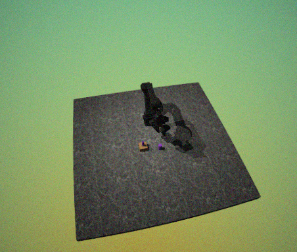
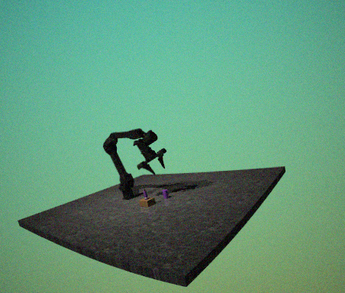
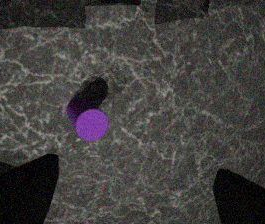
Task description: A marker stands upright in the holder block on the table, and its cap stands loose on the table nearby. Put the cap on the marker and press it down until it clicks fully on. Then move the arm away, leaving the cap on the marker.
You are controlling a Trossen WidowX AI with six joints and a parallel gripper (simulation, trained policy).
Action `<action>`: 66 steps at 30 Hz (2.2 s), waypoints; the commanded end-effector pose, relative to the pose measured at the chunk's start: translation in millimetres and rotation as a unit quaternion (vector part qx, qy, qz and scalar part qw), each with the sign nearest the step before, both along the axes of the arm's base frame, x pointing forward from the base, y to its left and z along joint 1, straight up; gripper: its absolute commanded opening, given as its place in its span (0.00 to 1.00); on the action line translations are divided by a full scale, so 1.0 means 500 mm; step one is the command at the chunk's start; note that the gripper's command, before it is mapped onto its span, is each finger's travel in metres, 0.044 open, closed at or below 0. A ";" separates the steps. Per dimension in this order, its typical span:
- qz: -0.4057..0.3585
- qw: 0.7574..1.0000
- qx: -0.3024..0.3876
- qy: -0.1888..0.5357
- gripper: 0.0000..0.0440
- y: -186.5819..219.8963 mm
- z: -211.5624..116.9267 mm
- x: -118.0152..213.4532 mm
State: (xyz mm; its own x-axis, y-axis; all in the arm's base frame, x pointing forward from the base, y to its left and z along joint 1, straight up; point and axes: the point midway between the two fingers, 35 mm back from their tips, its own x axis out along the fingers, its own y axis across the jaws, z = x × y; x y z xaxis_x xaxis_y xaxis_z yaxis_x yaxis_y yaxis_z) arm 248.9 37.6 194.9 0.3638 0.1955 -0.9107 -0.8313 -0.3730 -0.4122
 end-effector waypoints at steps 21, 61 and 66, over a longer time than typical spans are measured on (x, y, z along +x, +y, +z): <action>0.000 0.995 -0.028 0.091 0.73 -0.012 -0.049 0.046; 0.045 0.972 -0.090 0.211 0.69 -0.015 -0.173 0.082; 0.059 0.968 -0.098 0.224 0.68 -0.013 -0.190 0.078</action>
State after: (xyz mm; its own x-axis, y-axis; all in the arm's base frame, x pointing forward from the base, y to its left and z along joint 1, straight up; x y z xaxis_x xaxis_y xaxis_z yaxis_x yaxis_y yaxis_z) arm 290.5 30.7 108.0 -0.0600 0.0320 -0.9977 -0.8700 -0.4917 0.0365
